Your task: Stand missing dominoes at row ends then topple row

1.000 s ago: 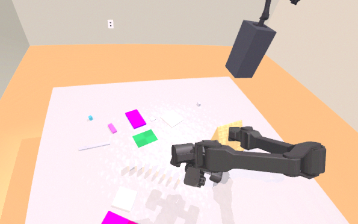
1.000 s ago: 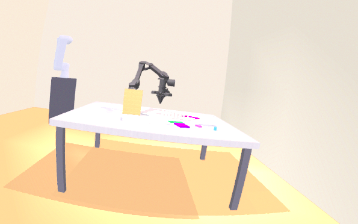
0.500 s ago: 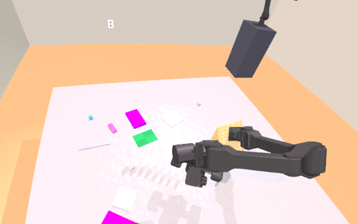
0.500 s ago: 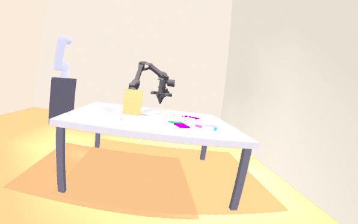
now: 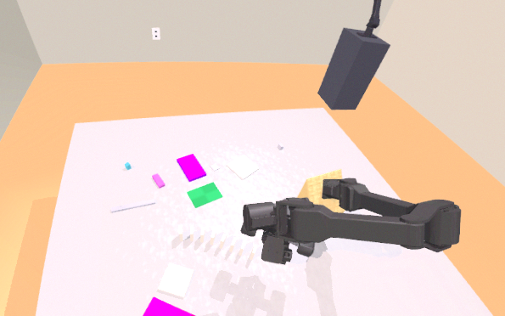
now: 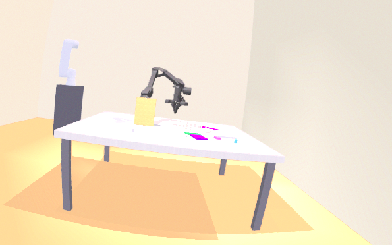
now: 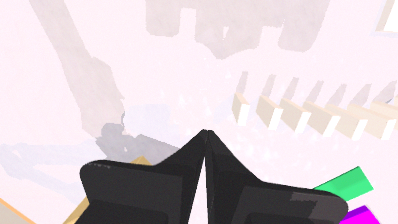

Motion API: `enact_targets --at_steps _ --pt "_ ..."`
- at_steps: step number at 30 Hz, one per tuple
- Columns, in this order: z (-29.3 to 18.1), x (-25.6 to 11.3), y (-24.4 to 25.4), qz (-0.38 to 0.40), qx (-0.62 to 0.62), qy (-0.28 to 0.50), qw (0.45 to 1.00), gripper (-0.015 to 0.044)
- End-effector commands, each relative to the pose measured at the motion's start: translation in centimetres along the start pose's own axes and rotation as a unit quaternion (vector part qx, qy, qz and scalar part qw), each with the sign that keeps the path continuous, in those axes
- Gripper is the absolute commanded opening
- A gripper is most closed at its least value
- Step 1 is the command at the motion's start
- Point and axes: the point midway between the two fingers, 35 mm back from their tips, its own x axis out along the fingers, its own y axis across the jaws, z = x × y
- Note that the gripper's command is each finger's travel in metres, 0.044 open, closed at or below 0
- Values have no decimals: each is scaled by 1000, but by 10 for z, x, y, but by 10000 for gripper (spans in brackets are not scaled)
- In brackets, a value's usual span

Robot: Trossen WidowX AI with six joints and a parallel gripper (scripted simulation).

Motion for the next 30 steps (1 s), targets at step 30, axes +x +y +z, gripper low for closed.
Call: enact_targets --at_steps 30 --pt "3 80 -2 1 -3 -3 1000 0"
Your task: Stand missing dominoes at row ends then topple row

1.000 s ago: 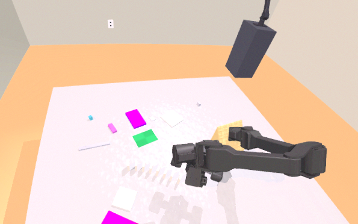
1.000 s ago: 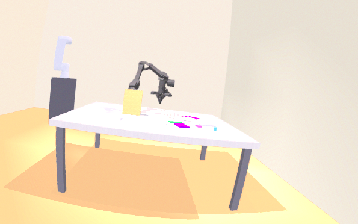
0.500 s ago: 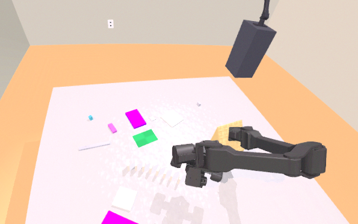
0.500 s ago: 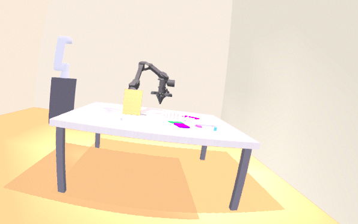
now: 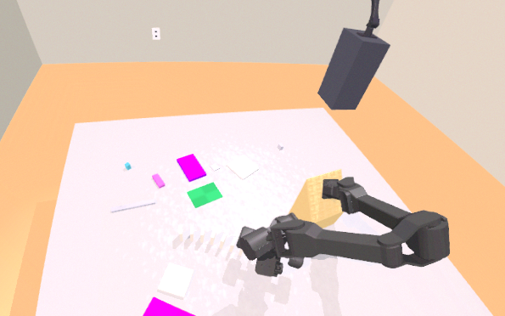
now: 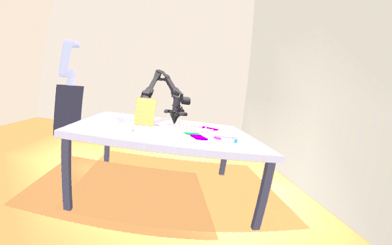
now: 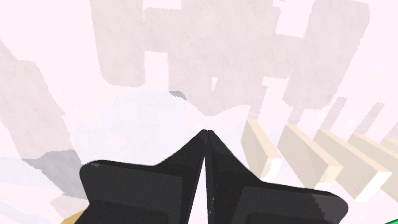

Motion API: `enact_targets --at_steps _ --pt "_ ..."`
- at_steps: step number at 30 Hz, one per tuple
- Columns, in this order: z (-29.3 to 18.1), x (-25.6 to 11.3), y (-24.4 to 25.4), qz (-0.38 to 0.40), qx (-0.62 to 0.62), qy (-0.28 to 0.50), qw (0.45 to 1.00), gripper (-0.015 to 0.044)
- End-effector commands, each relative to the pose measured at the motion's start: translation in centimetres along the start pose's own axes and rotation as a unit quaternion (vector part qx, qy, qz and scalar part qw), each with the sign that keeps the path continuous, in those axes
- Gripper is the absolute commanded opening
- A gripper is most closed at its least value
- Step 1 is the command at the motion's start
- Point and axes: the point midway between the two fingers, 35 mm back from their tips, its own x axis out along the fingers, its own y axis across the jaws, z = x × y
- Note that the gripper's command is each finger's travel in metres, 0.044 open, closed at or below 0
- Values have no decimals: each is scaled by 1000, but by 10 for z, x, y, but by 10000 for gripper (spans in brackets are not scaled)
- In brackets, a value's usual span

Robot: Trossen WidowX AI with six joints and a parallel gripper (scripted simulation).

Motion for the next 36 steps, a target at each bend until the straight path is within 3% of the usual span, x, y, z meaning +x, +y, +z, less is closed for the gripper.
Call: enact_targets --at_steps 1,23,36 --pt "-1 2 -4 2 4 -1 1000 0" --pt "-3 2 -31 1 6 3 1000 0" --pt "-4 -58 -60 0 3 0 1000 0"
